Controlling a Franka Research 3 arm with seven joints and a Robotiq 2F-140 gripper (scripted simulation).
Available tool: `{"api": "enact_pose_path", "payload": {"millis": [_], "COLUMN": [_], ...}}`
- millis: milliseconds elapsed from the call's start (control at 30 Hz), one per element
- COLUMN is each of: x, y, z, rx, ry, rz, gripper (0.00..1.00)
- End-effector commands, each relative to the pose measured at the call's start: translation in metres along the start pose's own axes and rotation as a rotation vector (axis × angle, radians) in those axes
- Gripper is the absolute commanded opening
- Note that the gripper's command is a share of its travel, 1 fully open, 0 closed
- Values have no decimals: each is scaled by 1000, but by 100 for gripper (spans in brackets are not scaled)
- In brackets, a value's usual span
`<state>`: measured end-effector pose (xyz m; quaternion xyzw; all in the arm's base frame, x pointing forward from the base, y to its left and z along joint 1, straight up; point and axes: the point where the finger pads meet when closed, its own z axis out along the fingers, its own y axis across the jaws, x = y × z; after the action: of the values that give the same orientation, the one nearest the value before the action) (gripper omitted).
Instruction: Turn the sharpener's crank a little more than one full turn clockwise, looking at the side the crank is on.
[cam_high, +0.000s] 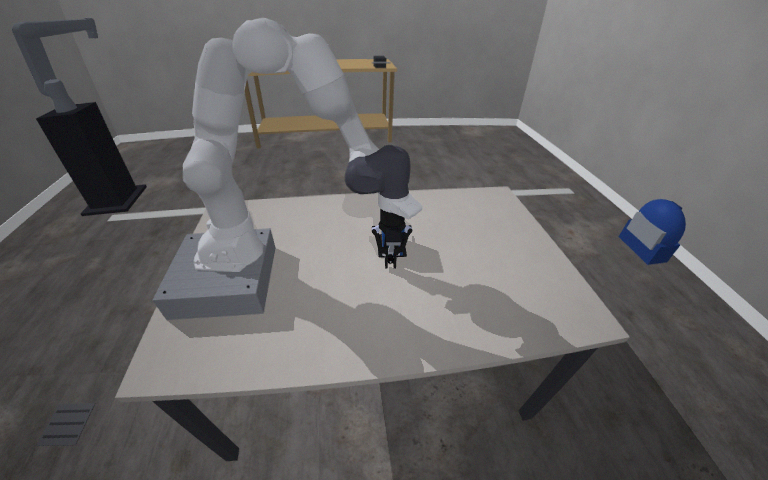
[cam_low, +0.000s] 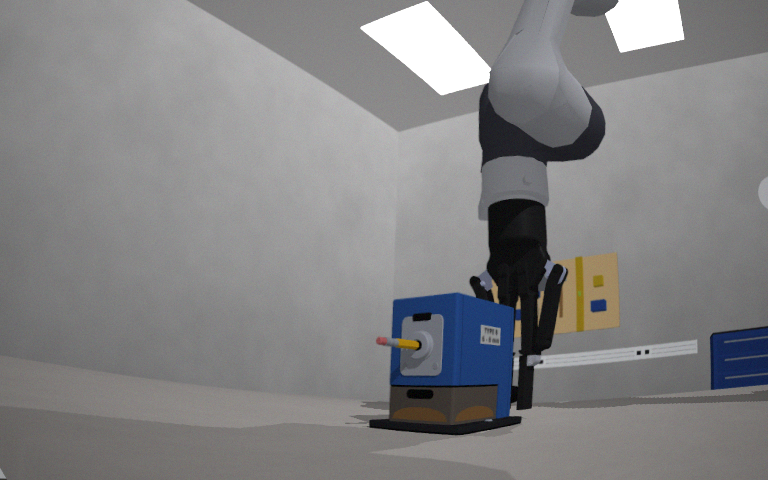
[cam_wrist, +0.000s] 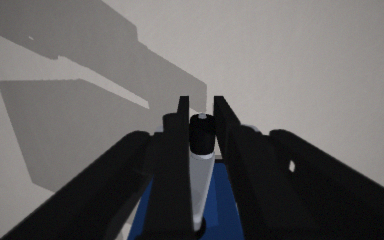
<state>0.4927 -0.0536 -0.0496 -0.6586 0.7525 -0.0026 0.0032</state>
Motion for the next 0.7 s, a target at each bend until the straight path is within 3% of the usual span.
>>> {"api": "enact_pose_path", "payload": {"millis": [0, 667], "x": [0, 0], "y": [7, 26], "z": [-1, -15], "rx": [-7, -7], "ry": [1, 1], "rz": [-6, -6], "gripper": [10, 10]}}
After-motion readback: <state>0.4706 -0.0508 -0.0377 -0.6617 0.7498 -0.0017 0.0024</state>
